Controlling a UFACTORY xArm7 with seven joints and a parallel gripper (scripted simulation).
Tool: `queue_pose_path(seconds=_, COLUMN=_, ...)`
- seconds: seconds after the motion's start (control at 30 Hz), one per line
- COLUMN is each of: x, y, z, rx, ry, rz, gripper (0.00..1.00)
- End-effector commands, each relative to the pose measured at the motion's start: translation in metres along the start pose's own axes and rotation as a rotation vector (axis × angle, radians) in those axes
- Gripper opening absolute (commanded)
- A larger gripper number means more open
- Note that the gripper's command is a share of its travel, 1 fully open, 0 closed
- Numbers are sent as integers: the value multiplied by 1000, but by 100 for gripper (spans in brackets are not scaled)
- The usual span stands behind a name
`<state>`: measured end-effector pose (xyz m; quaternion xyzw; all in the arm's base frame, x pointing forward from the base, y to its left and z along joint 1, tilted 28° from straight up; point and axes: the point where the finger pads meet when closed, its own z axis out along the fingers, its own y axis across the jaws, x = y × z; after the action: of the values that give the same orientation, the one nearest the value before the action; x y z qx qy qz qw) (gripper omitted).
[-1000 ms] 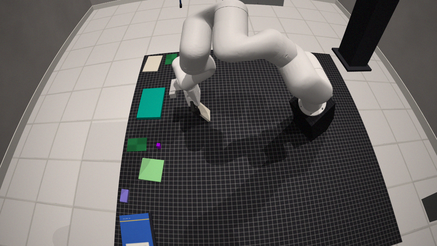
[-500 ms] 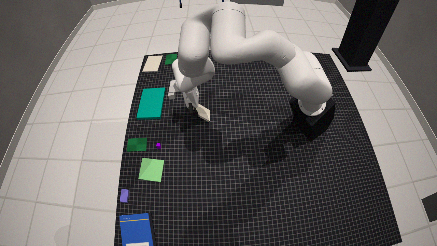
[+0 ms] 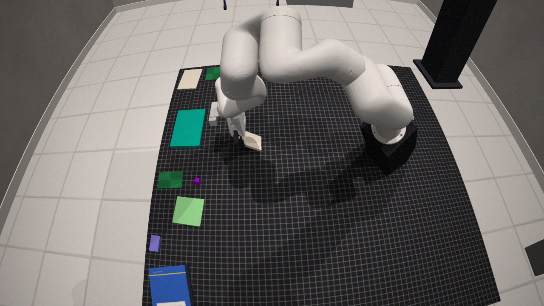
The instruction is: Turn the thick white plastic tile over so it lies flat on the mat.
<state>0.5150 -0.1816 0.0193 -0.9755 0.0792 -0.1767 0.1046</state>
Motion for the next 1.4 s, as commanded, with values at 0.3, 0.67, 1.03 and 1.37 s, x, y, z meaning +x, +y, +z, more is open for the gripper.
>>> queue_pose_path(seconds=0.3, x=9, y=1, z=13, rx=-1, ry=36, rz=0, gripper=74)
queue_pose_path(seconds=0.67, x=14, y=1, z=24, rx=-1, ry=62, rz=0, gripper=74)
queue_pose_path(seconds=1.03, x=18, y=1, z=35, rx=-1, ry=88, rz=0, gripper=74)
queue_pose_path(seconds=1.37, x=18, y=1, z=35, rx=-1, ry=88, rz=0, gripper=100)
